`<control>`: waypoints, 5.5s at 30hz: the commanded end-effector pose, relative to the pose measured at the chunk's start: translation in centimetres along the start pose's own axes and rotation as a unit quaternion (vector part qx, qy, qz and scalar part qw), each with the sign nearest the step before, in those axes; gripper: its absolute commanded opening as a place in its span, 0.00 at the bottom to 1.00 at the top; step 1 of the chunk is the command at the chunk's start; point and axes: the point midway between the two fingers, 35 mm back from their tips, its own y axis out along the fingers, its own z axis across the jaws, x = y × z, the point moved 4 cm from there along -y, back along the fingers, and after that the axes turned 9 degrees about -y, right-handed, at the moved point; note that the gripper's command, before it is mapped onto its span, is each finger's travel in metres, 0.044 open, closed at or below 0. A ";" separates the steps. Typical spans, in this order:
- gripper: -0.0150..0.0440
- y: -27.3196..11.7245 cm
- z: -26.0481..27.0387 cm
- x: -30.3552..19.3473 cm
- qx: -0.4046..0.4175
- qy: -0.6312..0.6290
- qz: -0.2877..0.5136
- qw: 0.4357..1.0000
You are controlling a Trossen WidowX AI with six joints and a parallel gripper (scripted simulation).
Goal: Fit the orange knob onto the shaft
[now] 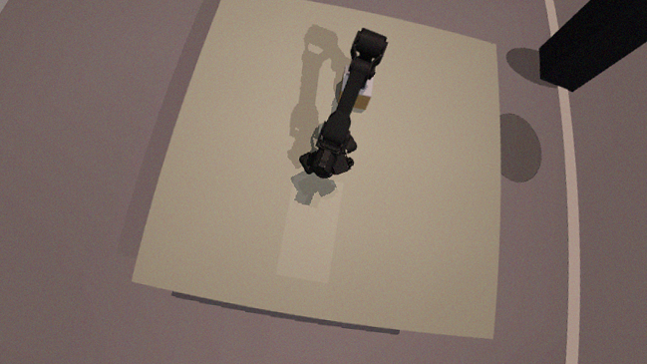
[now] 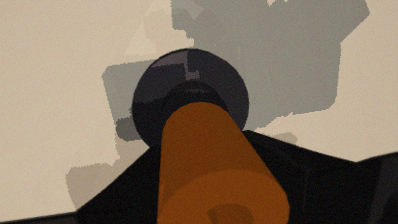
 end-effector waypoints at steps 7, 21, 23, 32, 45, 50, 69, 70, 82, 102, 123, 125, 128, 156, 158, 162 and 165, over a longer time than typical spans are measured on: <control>0.25 0.1 -0.1 0.1 0.000 -0.002 -0.002 1.000; 0.25 -0.5 -0.4 0.3 0.000 -0.107 -0.002 0.994; 0.25 -0.4 -0.3 0.2 0.000 -0.107 -0.002 0.994; 0.25 -0.1 -0.2 0.1 0.000 -0.107 -0.002 0.994; 0.25 0.0 0.0 0.1 0.000 -0.107 -0.002 0.994; 0.25 0.1 -0.1 0.2 0.000 -0.107 -0.002 0.994; 0.25 -0.5 -0.2 0.2 0.000 -0.150 -0.002 0.989; 0.25 -0.5 -0.2 0.2 0.000 -0.169 -0.002 0.986; 0.25 -0.1 -0.2 0.1 0.000 -0.210 -0.002 0.978; 0.25 0.0 -0.1 0.2 0.000 -0.210 -0.002 0.978; 0.25 -0.2 -0.2 0.2 -0.001 -0.311 -0.002 0.950; 0.25 -0.2 -0.2 0.1 -0.001 -0.311 -0.002 0.950; 0.25 -0.1 -0.2 0.1 0.000 -0.311 -0.002 0.950; 0.25 -0.3 -0.1 0.2 0.000 -0.311 -0.002 0.950; 0.25 -0.4 -0.2 0.2 -0.001 -0.311 -0.002 0.950; 0.25 -0.5 -0.2 0.2 -0.001 -0.337 -0.002 0.942; 0.25 -0.5 -0.3 0.3 -0.001 -0.390 -0.002 0.921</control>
